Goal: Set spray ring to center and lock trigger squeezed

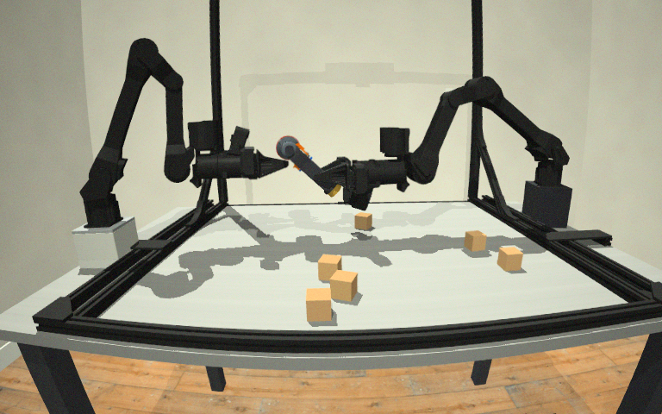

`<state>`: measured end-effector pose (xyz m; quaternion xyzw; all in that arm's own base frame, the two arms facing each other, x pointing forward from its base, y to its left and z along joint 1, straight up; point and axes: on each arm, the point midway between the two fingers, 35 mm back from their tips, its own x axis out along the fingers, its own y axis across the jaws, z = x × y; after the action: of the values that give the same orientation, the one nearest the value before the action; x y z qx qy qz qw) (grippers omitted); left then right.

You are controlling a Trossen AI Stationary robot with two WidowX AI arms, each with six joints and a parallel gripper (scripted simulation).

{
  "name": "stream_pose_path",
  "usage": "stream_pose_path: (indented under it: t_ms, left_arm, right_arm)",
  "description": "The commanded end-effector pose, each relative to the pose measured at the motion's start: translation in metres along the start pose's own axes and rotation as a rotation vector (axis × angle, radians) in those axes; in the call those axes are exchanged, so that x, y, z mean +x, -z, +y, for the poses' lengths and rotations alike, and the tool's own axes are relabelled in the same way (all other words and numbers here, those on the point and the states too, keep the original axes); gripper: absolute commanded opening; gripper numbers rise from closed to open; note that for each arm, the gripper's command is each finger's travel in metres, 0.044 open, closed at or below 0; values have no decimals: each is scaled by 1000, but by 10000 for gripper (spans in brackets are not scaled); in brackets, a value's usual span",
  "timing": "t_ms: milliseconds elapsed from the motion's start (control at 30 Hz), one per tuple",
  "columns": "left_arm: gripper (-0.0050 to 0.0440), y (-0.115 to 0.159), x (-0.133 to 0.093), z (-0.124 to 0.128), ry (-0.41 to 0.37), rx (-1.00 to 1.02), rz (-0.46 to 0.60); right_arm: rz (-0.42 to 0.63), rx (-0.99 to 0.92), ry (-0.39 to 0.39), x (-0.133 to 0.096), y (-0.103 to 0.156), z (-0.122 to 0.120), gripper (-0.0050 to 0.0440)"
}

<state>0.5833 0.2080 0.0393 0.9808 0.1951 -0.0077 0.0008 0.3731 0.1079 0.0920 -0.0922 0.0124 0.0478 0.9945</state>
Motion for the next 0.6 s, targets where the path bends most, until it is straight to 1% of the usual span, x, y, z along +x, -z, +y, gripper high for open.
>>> stream_pose_path:
  t_ms: [0,100,133,200,267,567]
  left_arm:
    - [0,5,1,0,-1,-1,15]
    - [0,5,1,0,-1,-1,15]
    - [0,5,1,0,-1,-1,15]
    - [0,5,1,0,-1,-1,15]
    - [0,5,1,0,-1,-1,15]
    - [0,5,1,0,-1,-1,15]
  right_arm:
    - [4,-94,2,-10,-2,4,312]
    - [7,-156,2,-16,-3,7,384]
    - [8,-176,2,-18,-4,8,400]
    - [10,-218,2,-22,-4,10,400]
    - [10,-218,2,-22,-4,10,400]
    - [18,-403,1,-40,-6,16,400]
